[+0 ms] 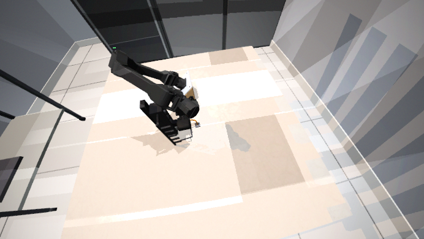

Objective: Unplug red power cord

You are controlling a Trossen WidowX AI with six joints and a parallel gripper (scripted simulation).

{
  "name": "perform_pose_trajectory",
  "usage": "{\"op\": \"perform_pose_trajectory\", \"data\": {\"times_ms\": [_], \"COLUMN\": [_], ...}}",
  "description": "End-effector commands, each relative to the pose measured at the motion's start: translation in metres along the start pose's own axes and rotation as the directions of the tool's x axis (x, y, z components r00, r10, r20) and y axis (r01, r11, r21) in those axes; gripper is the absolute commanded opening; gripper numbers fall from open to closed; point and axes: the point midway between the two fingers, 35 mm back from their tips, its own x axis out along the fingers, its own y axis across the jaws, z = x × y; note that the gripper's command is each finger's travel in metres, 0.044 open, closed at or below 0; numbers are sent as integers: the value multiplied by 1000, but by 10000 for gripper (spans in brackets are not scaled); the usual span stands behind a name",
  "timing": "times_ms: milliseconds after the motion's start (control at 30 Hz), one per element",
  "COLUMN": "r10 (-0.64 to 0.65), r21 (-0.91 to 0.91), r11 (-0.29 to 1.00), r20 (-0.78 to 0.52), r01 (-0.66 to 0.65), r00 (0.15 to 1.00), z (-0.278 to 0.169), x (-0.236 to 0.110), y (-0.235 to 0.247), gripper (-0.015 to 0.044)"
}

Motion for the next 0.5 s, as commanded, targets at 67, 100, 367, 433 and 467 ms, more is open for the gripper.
{"op": "perform_pose_trajectory", "data": {"times_ms": [67, 100, 367, 433, 467], "r10": [-8, -8, -8, -8, -8], "r21": [-12, -12, -13, -13, -13], "r11": [1000, 1000, 1000, 1000, 1000], "r20": [70, 70, 70, 70, 70], "r01": [9, 9, 9, 9, 9], "r00": [997, 997, 997, 997, 997], "z": [34, 35, 48, 51, 53], "x": [-10, -10, -13, -14, -14], "y": [0, 0, 1, 2, 2], "gripper": [0, 0, 0, 0, 0]}}
